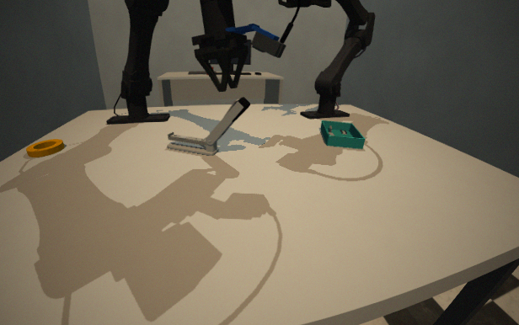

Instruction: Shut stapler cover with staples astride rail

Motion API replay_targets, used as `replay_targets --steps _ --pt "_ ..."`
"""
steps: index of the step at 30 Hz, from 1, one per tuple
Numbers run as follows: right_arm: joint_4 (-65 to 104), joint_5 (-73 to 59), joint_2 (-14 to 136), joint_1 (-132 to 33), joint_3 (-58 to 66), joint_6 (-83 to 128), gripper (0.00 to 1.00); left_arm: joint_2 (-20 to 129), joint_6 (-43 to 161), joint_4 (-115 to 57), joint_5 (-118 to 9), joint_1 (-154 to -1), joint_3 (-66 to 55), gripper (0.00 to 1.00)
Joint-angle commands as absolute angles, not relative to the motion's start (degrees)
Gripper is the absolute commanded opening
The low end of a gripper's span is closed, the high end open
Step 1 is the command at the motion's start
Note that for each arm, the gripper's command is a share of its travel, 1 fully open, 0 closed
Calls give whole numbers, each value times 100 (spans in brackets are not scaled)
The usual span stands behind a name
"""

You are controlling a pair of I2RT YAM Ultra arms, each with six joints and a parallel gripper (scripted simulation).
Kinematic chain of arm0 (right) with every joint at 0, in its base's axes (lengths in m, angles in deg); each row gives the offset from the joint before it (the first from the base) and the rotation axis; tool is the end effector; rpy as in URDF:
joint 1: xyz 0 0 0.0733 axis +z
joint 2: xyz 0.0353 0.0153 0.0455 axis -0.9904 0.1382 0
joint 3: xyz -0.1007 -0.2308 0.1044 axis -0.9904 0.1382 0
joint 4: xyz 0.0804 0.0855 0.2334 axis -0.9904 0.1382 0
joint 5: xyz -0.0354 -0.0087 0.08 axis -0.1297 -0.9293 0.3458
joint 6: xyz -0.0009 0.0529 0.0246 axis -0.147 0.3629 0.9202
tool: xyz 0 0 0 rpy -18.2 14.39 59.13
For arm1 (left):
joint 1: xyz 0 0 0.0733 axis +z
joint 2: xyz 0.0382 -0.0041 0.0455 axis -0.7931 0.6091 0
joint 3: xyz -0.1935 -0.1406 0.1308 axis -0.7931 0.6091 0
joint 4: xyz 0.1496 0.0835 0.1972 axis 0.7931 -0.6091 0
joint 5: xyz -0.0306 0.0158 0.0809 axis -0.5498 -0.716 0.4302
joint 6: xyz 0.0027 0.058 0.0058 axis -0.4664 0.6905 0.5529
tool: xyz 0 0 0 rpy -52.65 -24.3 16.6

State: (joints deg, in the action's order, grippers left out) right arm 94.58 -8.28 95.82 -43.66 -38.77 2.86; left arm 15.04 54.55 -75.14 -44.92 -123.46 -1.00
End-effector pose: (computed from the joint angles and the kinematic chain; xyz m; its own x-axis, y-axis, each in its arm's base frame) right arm 0.3210 0.2585 0.2848 -0.5184 -0.8418 -0.1508 -0.8516 0.5242 0.0010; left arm 0.0500 -0.1252 0.4108 -0.2314 0.3461 -0.9092 0.8804 0.4722 -0.0443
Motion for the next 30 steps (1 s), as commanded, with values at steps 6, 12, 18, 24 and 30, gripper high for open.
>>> replay_targets --steps 6,12,18,24,30 --pt "9849 -805 9883 -4313 -4677 124 50 1470 5454 -7474 -4508 -12320 -246 100" --pt "9866 -804 9843 -4314 -4700 122 50 1470 5454 -7474 -4508 -12320 -246 100" --pt "9869 -804 9845 -4314 -4704 122 50 1470 5454 -7474 -4508 -12320 -246 100" --pt "9736 -808 9965 -4274 -4701 177 50 1470 5454 -7474 -4508 -12320 -246 100" --pt "9535 -809 9906 -4268 -4422 195 50 1470 5454 -7474 -4508 -12320 -246 100"
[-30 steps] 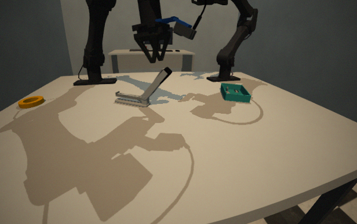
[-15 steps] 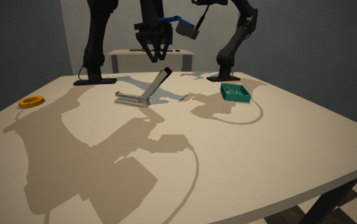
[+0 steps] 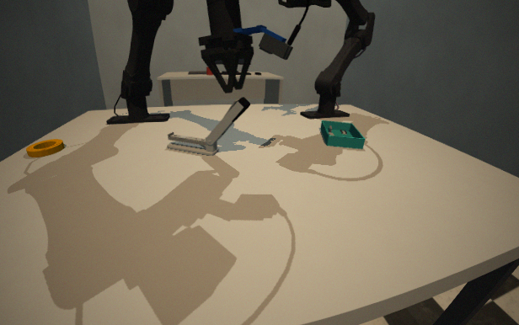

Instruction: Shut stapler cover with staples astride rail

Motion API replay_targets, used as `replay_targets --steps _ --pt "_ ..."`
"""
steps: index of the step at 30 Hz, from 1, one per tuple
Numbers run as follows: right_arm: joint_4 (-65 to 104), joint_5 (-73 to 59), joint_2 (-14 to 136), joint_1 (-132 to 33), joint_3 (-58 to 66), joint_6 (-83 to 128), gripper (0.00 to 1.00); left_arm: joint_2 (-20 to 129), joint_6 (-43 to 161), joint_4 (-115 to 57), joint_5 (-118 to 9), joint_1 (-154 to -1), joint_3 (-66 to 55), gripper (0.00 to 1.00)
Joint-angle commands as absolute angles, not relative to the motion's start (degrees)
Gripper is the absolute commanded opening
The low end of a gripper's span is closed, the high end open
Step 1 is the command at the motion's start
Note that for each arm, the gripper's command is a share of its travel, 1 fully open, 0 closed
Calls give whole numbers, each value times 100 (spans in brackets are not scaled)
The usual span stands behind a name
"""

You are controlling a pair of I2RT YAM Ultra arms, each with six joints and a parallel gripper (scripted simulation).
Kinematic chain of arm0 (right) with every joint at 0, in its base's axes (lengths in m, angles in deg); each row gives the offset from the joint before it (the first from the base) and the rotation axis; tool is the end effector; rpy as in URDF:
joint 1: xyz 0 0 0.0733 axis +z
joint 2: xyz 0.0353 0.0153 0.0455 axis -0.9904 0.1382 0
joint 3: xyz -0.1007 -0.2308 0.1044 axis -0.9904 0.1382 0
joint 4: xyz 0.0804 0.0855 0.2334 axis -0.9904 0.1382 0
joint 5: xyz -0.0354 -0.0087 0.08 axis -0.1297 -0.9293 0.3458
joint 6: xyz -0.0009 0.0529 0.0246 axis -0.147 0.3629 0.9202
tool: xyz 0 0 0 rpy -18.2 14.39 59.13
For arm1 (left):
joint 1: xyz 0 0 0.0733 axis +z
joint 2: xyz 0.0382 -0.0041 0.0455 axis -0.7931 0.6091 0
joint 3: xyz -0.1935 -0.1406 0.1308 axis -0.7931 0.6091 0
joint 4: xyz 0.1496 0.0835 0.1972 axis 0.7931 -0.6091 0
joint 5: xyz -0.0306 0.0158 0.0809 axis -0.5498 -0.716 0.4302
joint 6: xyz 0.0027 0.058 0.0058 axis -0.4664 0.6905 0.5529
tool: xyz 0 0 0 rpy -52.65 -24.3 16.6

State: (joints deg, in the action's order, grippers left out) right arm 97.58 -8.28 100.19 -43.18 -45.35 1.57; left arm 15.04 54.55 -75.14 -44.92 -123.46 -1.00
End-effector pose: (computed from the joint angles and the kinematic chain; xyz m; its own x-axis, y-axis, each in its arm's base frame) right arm 0.3295 0.2698 0.2837 -0.4934 -0.8588 -0.1381 -0.8672 0.4979 0.0026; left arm 0.0500 -0.1252 0.4108 -0.2314 0.3461 -0.9092 0.8804 0.4722 -0.0443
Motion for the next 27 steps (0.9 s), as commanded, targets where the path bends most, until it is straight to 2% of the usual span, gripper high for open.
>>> replay_targets --steps 1,27 --pt "9500 -810 9904 -4267 -4385 196 50 1470 5454 -7474 -4508 -12320 -246 100" --pt "8749 -813 9954 -4242 -3633 219 50 1470 5454 -7474 -4508 -12320 -246 100"
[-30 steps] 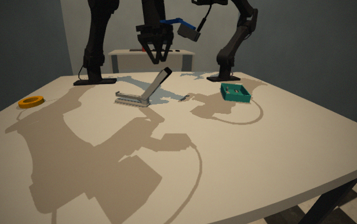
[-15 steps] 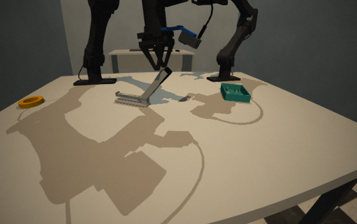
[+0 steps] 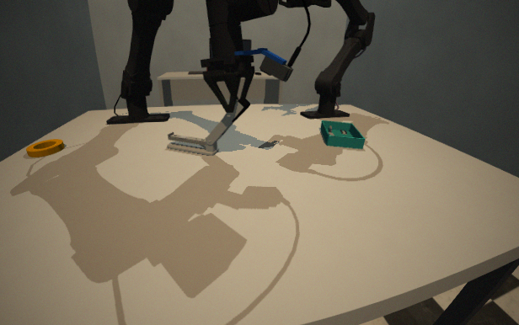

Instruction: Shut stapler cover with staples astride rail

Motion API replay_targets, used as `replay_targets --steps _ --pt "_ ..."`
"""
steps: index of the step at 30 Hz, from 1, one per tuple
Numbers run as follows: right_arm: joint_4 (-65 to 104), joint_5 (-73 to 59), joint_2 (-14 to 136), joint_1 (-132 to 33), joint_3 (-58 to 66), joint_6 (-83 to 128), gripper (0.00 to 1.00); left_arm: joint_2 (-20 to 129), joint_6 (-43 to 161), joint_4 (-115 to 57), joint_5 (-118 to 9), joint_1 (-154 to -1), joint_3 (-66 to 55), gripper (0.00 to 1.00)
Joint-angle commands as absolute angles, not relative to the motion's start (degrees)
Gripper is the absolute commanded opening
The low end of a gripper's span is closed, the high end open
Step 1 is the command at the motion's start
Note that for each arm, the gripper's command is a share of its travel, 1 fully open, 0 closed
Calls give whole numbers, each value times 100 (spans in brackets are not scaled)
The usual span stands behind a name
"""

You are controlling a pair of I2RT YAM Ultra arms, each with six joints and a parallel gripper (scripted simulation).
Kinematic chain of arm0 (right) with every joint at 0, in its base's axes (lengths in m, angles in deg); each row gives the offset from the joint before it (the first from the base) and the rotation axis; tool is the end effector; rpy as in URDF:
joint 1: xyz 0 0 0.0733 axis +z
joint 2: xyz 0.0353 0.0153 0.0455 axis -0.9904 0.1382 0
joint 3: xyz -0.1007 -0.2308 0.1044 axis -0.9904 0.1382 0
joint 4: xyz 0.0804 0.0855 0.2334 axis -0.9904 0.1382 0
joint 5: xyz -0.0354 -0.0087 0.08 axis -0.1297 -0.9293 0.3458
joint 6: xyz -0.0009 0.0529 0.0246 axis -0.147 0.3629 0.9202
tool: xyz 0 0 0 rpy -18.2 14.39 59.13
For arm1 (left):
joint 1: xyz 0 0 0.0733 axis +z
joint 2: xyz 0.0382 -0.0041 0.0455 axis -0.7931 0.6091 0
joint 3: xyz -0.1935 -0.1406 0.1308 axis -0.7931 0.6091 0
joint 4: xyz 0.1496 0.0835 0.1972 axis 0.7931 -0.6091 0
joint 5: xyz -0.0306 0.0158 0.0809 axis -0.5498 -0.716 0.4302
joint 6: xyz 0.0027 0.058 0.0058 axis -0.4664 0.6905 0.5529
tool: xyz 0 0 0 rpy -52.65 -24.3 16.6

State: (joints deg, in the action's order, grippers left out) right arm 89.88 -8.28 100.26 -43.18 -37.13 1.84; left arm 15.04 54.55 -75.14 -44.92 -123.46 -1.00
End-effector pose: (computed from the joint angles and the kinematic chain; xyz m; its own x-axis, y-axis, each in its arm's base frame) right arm 0.3331 0.2727 0.2473 -0.4986 -0.8573 -0.1285 -0.8649 0.5020 0.0069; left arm 0.0500 -0.1252 0.4108 -0.2314 0.3461 -0.9092 0.8804 0.4722 -0.0443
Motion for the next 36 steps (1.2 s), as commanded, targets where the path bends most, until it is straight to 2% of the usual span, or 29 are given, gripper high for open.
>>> replay_targets --steps 1,10,11,13,14,16,17,22,23,27,30,32,36 --pt "8716 -813 9956 -4241 -3603 221 50 1470 5454 -7474 -4508 -12320 -246 100" --pt "8505 -814 9978 -4234 -3416 227 50 1470 5454 -7474 -4508 -12320 -246 100" --pt "8499 -814 9974 -4234 -3474 223 42 1470 5454 -7474 -4508 -12320 -246 100" --pt "8498 -815 9975 -4236 -3474 222 42 1470 5454 -7474 -4508 -12320 -246 100" --pt "8497 -815 9975 -4236 -3474 222 37 1470 5454 -7474 -4508 -12320 -246 100" --pt "8491 -815 9918 -4243 -3402 214 37 1470 5454 -7474 -4508 -12320 -246 100" --pt "8484 -815 9898 -4250 -3370 206 33 1470 5454 -7474 -4508 -12320 -246 100" --pt "8475 -815 9884 -4276 -3347 195 29 1470 5454 -7474 -4508 -12320 -246 100" --pt "8468 -815 9870 -4278 -3325 191 24 1470 5454 -7474 -4508 -12320 -246 100" --pt "8466 -815 9869 -4278 -3323 191 24 1470 5454 -7474 -4508 -12320 -246 100" --pt "8457 -814 9852 -4281 -3300 188 20 1470 5454 -7474 -4508 -12320 -246 100" --pt "8449 -814 9838 -4283 -3276 183 0 1470 5454 -7474 -4508 -12320 -246 100" --pt "8181 -695 9609 -4357 -2936 115 0 1470 5454 -7474 -4508 -12320 -246 100"
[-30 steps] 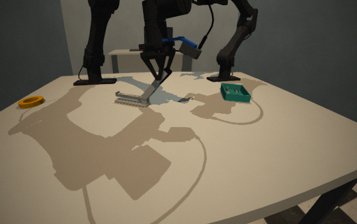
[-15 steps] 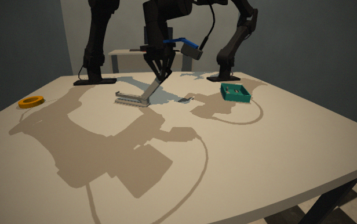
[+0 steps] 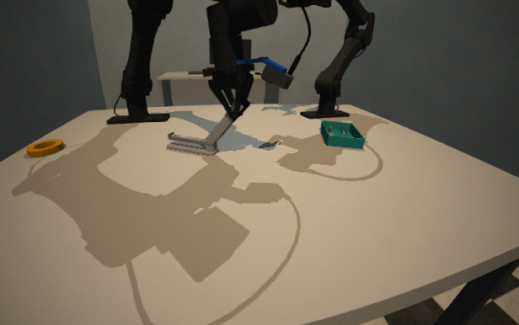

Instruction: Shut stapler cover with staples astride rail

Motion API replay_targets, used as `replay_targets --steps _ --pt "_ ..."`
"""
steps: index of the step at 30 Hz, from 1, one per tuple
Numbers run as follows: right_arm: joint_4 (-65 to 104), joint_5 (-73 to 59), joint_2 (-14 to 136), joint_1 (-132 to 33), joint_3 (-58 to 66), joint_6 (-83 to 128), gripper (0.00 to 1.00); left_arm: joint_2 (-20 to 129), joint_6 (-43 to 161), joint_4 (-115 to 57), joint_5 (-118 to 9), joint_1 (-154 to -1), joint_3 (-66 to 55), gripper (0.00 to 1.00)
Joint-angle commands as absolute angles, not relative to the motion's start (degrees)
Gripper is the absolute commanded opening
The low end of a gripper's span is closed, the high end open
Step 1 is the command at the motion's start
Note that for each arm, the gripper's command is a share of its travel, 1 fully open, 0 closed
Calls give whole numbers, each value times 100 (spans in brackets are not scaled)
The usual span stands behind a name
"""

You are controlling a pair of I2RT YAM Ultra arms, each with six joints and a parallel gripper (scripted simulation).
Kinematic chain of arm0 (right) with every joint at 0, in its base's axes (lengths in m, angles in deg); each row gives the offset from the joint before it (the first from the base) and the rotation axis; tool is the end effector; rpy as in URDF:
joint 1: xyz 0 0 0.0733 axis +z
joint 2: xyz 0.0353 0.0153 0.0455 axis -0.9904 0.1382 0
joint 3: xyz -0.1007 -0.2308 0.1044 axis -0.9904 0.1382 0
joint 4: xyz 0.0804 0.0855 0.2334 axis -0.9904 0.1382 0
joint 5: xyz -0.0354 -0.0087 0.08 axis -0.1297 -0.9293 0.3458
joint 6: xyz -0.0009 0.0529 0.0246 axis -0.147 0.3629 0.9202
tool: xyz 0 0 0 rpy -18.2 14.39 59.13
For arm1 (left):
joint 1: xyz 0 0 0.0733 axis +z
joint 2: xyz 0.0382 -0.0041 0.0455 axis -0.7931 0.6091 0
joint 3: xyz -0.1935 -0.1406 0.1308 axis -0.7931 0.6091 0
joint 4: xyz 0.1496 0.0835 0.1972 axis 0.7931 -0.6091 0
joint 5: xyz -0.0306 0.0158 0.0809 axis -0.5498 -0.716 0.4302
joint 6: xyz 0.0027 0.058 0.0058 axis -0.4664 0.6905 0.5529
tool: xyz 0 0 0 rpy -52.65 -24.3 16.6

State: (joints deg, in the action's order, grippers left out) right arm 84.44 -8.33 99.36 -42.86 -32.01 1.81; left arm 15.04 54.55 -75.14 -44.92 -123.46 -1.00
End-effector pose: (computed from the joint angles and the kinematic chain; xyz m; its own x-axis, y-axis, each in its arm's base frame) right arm 0.3314 0.2743 0.2313 -0.4911 -0.8585 -0.1479 -0.8679 0.4967 -0.0016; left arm 0.0500 -0.1252 0.4108 -0.2314 0.3461 -0.9092 0.8804 0.4722 -0.0443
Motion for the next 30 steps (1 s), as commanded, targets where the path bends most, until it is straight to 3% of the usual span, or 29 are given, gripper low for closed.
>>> replay_targets --steps 1,18,28,30 --pt "8068 -664 9513 -4373 -2793 102 0 1470 5454 -7474 -4508 -12320 -246 100" --pt "6420 -173 8235 -4640 -890 -47 0 1470 5454 -7474 -4508 -12320 -246 100" --pt "6322 -145 8181 -4653 -799 -10 0 1470 5454 -7474 -4508 -12320 -246 100" --pt "6322 -145 8181 -4653 -799 -10 23 1470 5454 -7474 -4508 -12320 -246 100"
